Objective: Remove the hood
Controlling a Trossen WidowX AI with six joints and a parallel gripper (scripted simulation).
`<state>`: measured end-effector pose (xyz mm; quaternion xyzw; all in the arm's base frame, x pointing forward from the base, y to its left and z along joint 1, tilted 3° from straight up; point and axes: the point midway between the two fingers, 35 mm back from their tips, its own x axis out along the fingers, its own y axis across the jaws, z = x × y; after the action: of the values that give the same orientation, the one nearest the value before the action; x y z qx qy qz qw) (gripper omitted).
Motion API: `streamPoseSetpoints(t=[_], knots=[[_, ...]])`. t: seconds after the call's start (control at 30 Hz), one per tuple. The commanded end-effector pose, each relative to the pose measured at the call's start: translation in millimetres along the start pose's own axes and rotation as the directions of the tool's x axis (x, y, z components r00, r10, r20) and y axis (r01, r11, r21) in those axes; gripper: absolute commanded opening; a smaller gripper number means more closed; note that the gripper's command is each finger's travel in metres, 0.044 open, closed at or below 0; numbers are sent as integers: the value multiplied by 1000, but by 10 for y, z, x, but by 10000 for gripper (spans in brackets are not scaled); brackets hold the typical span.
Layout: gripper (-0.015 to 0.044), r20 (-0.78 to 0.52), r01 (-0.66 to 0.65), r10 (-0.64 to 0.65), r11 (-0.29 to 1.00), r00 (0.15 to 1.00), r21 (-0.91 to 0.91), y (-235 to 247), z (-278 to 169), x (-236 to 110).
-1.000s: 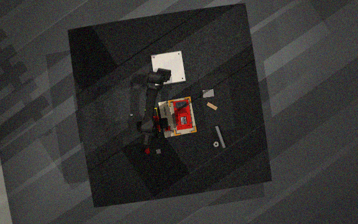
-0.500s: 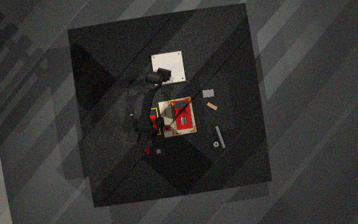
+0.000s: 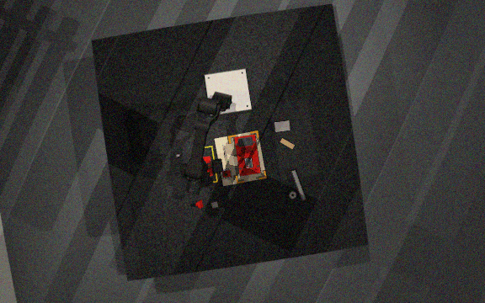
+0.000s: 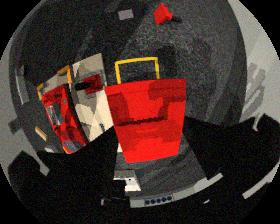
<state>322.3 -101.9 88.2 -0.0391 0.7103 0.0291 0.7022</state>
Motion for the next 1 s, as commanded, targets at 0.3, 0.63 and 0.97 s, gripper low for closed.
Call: streamPoseSetpoints(t=[0.3, 0.63, 0.97], knots=[[0, -4, 1, -1, 1000, 1000, -6, -3, -8, 130], [0, -4, 1, -1, 1000, 1000, -6, -3, -8, 220], [0, -4, 1, -1, 1000, 1000, -6, -2, -10, 309]])
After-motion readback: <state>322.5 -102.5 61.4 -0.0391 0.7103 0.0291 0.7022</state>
